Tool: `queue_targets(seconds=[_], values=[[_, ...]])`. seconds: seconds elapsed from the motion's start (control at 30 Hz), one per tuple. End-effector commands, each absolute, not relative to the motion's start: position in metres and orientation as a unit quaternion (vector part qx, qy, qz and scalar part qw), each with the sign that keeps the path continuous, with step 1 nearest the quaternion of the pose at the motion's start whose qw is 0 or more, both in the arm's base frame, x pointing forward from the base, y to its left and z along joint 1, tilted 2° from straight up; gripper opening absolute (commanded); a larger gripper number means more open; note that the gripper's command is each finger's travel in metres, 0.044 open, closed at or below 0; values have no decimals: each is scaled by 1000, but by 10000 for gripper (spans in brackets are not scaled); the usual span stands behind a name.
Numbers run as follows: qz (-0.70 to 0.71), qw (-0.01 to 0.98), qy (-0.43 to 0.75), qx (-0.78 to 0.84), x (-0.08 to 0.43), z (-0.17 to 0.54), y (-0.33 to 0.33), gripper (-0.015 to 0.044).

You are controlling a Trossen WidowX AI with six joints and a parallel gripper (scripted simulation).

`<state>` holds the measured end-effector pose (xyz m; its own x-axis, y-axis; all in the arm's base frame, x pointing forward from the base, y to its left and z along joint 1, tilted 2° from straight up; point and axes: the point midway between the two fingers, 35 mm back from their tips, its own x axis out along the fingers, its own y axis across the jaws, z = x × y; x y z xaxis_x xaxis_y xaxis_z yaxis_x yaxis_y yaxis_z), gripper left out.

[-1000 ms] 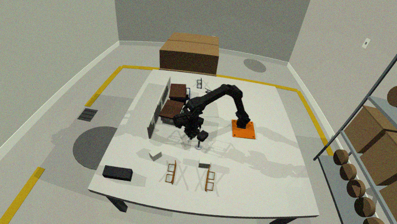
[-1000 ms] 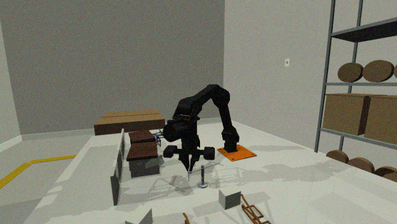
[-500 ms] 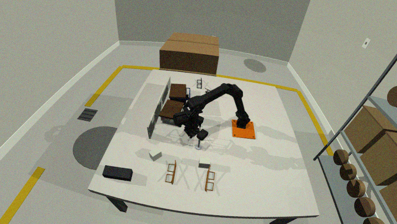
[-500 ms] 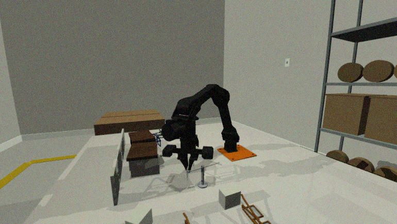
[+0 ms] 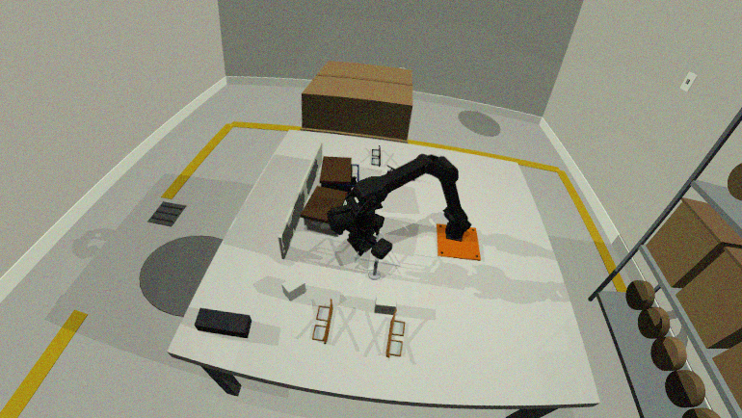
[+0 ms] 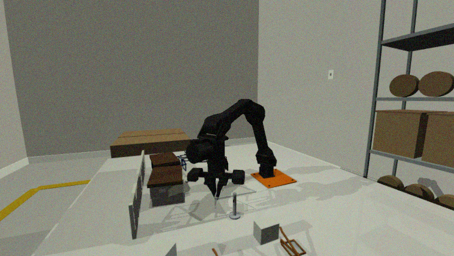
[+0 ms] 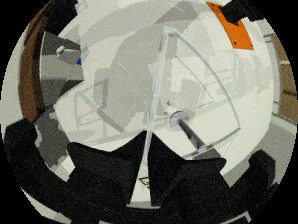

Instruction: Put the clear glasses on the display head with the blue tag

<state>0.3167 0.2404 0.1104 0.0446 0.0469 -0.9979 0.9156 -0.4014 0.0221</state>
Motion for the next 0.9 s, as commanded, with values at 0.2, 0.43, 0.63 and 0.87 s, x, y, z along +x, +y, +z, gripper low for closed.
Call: queue_targets(seconds=[0.2, 0.43, 0.63, 0.87], values=[[-569, 384, 392, 613, 318, 110, 231, 0], [-569, 384, 392, 613, 318, 110, 226, 0], [-569, 384, 392, 613, 317, 109, 222, 0], [-569, 384, 392, 613, 317, 109, 218, 0]])
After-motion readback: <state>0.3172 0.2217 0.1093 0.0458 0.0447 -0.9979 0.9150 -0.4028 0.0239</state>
